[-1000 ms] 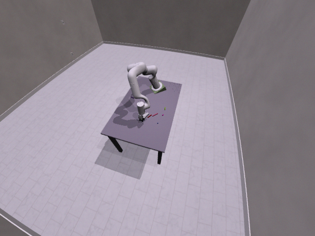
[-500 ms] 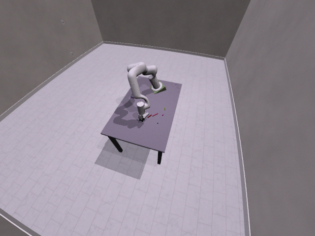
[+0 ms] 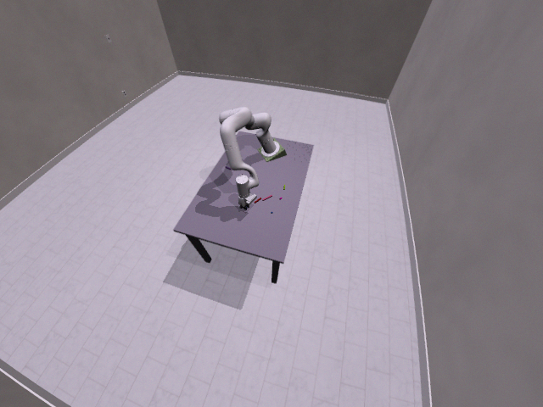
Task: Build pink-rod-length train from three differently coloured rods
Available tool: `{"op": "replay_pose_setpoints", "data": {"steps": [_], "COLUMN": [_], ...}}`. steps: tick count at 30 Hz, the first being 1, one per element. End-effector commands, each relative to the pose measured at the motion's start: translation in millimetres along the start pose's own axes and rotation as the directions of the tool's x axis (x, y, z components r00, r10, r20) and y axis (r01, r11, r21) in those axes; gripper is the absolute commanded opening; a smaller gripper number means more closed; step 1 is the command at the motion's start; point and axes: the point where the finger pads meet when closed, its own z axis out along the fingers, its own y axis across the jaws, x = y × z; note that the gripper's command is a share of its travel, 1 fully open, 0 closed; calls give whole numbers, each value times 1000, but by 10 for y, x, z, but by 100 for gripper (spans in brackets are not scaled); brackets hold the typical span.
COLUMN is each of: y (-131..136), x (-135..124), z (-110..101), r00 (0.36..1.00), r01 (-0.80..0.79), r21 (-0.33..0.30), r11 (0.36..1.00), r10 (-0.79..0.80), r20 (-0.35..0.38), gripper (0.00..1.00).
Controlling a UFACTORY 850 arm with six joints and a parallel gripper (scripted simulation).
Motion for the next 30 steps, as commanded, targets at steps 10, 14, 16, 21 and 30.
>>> {"op": "replay_pose_setpoints", "data": {"steps": [10,14,16,21,30], "y": [9,9,9,9,9], "x": [4,4,4,4,4], "z": [-9,-9,-9,-9,-9], "r00": [1000,1000,1000,1000,1000], "r01": [0,0,0,0,0], "r21": [-2,-2,-2,-2,-2], "r11": [1000,1000,1000,1000,1000], "r10": [0,0,0,0,0], "r20": [-1,-1,-1,-1,-1], "gripper": [4,4,4,4,4]}}
